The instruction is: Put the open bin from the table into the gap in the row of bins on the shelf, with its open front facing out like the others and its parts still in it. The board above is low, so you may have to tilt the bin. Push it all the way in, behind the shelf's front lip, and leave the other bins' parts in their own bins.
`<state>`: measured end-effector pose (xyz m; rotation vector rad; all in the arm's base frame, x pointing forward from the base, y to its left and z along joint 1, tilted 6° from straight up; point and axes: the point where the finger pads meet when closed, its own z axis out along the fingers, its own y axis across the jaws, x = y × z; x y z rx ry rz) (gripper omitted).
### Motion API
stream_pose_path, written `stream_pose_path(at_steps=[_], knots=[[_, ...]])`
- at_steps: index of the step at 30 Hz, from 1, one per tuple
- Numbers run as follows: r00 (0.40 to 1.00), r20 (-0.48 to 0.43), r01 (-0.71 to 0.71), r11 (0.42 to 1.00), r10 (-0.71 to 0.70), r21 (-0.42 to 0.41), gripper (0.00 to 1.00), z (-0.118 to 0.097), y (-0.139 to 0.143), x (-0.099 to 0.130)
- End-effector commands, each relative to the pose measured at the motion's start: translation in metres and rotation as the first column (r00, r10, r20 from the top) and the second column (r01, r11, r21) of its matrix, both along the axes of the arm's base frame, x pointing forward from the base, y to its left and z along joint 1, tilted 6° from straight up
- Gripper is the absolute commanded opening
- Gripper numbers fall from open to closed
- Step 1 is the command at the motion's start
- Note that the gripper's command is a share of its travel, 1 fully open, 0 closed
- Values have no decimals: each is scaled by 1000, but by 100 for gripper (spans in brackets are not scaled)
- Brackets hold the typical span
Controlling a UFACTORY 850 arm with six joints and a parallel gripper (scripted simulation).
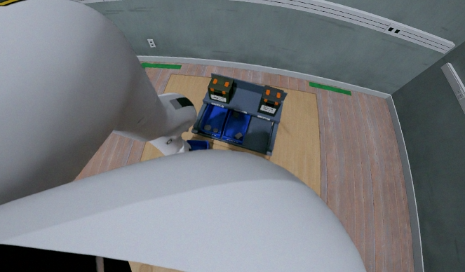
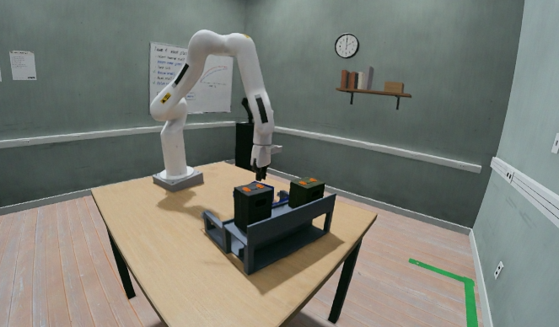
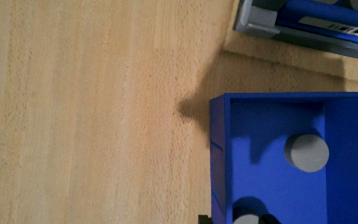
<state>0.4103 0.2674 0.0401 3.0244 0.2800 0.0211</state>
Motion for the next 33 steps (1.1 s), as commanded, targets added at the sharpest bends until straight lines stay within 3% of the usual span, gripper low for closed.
stream_pose_path(at_steps=[1, 33], knots=[[1000, 2, 0, 1000, 0, 1, 29, 1, 1, 1], [1000, 2, 0, 1000, 0, 1, 29, -19, -1, 1]])
